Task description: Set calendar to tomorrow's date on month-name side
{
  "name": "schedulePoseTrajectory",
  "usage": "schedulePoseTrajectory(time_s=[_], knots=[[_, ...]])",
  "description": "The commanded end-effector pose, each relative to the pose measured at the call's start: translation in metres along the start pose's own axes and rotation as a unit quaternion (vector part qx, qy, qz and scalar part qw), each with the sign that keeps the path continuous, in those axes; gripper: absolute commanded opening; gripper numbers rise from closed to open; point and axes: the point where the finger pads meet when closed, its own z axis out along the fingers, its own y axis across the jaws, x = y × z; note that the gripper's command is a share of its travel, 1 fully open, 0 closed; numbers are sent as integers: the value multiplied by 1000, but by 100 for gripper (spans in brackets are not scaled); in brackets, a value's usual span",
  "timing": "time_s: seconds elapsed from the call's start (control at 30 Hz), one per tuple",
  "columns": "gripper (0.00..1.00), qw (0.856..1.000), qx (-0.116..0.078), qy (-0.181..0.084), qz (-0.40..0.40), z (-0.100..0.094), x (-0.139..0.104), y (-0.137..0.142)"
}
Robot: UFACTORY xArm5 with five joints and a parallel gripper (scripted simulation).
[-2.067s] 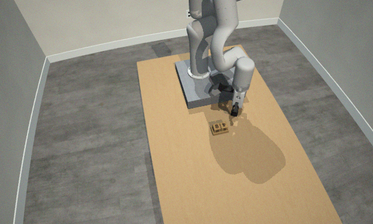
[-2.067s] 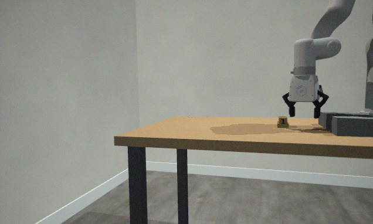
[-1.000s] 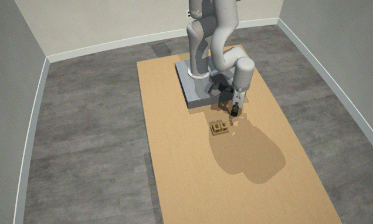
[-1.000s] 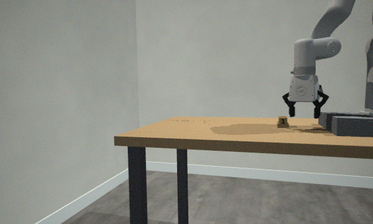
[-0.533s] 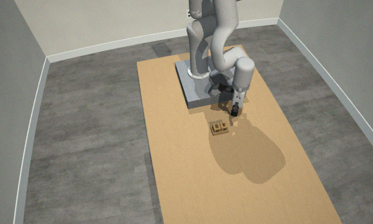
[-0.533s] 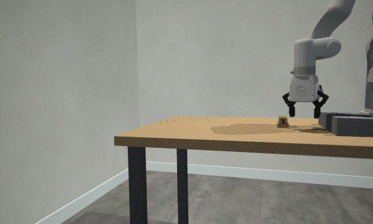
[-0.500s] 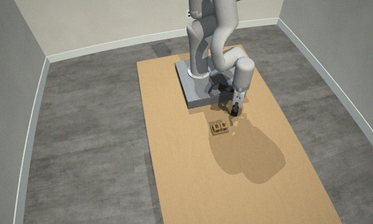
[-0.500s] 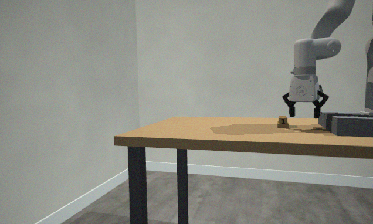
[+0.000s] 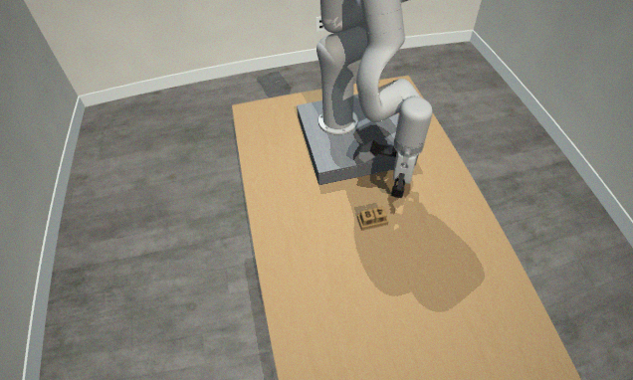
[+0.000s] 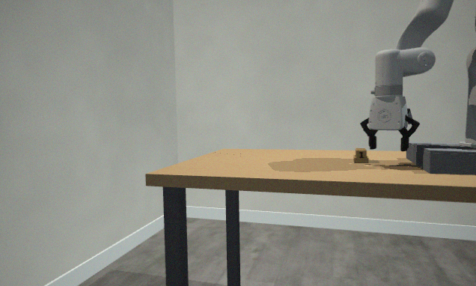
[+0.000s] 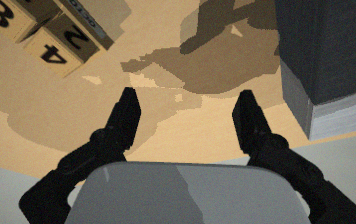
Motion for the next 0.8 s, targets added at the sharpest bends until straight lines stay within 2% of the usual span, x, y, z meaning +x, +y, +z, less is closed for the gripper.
schedulePoseTrajectory(time_s=[0.0, 0.77], knots=[[100, 1000, 1, -1, 0, -1, -1, -1], [100, 1000, 1, -1, 0, -7, -1, -1]])
